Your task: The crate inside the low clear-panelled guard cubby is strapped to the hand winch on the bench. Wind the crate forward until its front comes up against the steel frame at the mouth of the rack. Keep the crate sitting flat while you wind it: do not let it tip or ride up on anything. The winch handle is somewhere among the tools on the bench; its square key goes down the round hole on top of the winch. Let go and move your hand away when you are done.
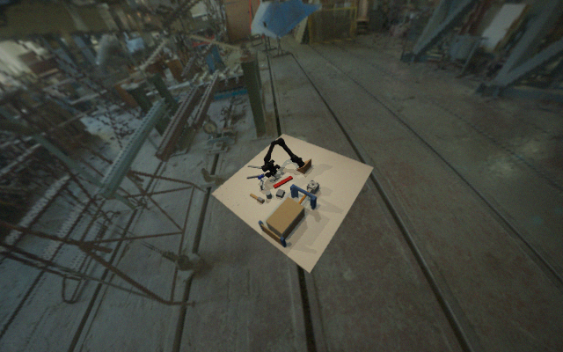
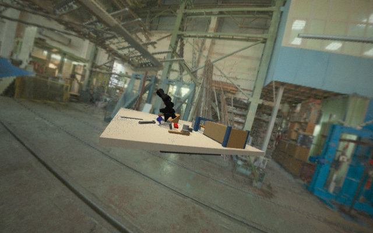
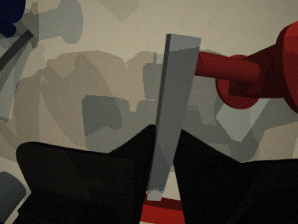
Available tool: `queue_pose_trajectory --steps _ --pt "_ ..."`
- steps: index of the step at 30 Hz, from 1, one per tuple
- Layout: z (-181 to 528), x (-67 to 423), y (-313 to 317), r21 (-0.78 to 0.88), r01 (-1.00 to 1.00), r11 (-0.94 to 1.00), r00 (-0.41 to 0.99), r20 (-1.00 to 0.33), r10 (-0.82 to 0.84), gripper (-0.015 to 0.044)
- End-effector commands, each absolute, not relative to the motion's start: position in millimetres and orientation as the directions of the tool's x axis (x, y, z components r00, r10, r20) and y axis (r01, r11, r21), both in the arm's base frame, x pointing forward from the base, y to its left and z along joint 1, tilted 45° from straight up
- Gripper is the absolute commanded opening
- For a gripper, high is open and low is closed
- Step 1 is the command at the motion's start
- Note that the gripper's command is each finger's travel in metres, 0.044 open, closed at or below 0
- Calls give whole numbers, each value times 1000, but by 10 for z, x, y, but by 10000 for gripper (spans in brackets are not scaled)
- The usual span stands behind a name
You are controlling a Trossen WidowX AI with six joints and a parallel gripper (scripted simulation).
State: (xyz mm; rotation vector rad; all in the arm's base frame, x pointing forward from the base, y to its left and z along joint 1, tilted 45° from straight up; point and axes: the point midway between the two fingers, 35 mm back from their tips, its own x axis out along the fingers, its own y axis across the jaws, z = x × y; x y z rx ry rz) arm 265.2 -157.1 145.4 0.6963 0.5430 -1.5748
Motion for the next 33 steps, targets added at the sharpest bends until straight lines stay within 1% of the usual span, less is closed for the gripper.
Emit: queue_pose_trajectory --steps 1,6,15,24,33 --pt "1723 2739 -1282 70 992 -107 -25 -713 -701 0" --pt "2189 2683 -834 65 992 -106 -29 -707 -706 0" --pt "2171 2700 -826 49 996 -81 -23 -709 -705 0" --pt "2040 2823 -651 -136 981 140 -3 -727 -687 0" --pt "1919 2920 -484 -288 896 337 13 -743 -669 0"
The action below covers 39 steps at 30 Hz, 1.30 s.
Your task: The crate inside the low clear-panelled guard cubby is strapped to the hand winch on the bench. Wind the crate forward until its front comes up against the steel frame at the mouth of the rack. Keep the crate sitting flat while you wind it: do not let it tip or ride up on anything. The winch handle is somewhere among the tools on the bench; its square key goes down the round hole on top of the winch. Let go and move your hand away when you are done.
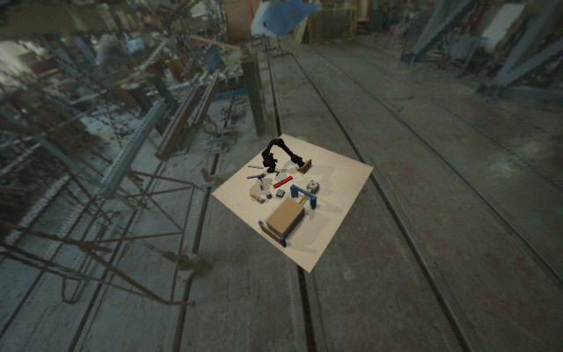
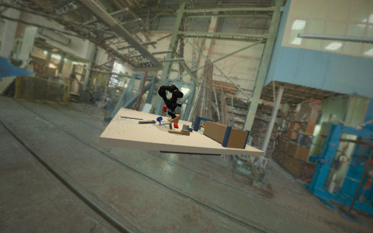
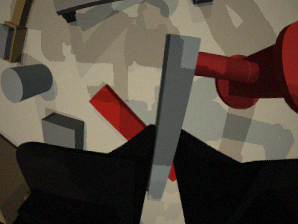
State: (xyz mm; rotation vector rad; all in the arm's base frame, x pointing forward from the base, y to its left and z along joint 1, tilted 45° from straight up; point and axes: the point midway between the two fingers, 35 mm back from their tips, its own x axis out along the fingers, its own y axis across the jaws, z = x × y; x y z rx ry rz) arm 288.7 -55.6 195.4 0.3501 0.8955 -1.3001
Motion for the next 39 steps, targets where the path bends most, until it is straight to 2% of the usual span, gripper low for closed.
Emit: queue_pose_trajectory --steps 1,11,21,30,39 --pt "1899 2934 -457 -310 877 367 16 -745 -667 0" --pt "1696 3064 -180 -487 611 624 34 -771 -636 0" --pt "1484 3160 106 -577 245 779 46 -796 -604 0" --pt "1291 3214 372 -580 -121 806 53 -814 -578 0" --pt "1106 3224 656 -520 -487 701 59 -821 -568 0"
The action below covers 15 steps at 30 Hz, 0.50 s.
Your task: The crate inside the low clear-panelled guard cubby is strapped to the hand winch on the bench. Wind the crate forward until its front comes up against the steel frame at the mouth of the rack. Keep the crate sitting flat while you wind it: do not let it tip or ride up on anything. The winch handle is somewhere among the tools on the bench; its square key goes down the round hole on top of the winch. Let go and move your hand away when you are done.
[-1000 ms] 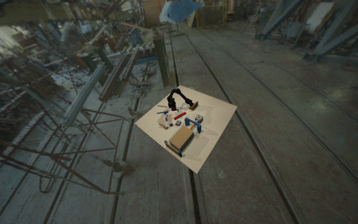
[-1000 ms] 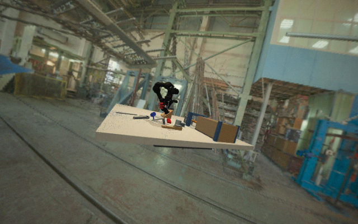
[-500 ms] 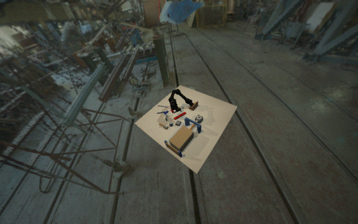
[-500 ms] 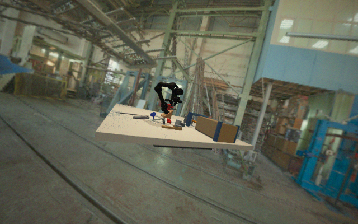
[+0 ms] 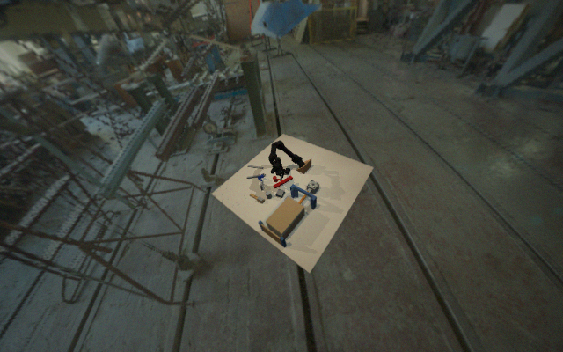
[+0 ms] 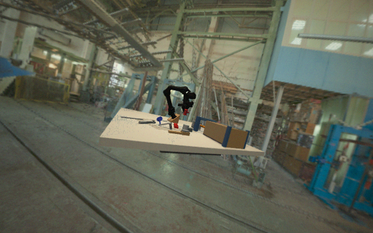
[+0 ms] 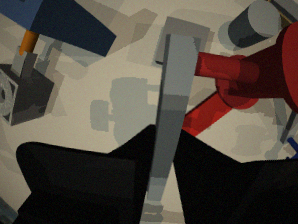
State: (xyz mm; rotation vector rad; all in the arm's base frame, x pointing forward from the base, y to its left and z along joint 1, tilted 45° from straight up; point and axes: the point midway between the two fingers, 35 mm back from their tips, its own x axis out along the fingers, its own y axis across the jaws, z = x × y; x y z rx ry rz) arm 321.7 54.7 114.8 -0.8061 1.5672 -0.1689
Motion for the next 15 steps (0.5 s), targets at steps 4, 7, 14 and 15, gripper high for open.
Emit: queue_pose_trajectory --steps 4,7,14,15 --pt "1015 3217 784 -472 -631 615 62 -821 -567 0" --pt "946 3208 880 -427 -727 537 64 -822 -567 0" --pt "785 3154 1104 -292 -898 328 64 -826 -559 0" --pt "761 3143 1135 -270 -916 296 63 -828 -558 0"
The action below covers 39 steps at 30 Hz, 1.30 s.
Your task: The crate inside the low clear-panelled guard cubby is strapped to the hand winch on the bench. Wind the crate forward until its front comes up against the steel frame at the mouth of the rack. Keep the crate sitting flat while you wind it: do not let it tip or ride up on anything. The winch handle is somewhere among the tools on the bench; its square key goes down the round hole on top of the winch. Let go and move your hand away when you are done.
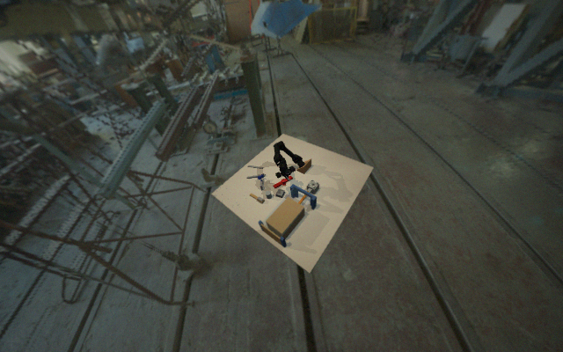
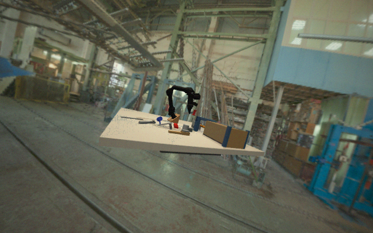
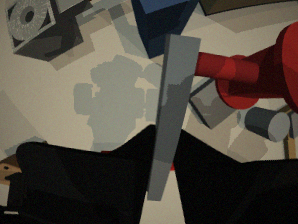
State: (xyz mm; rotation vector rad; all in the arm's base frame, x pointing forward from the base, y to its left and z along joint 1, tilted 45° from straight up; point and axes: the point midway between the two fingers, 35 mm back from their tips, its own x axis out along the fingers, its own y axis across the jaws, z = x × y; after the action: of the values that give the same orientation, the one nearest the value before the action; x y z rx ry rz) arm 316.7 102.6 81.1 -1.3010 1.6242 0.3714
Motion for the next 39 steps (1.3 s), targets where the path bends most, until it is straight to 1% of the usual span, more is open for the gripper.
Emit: queue_pose_trajectory --steps 1,8,15,19,21,30,39 --pt "738 3132 1165 -247 -932 263 62 -828 -557 0" --pt "559 3054 1365 -83 -996 24 56 -831 -553 0" --pt "386 2980 1523 77 -977 -201 49 -829 -557 0" --pt "361 2896 1656 47 -984 -174 56 -837 -544 0" --pt "316 2880 1678 98 -967 -236 50 -832 -552 0" --pt "129 2819 1737 323 -817 -478 26 -808 -589 0" --pt "-57 2749 1783 517 -560 -647 4 -780 -626 0"
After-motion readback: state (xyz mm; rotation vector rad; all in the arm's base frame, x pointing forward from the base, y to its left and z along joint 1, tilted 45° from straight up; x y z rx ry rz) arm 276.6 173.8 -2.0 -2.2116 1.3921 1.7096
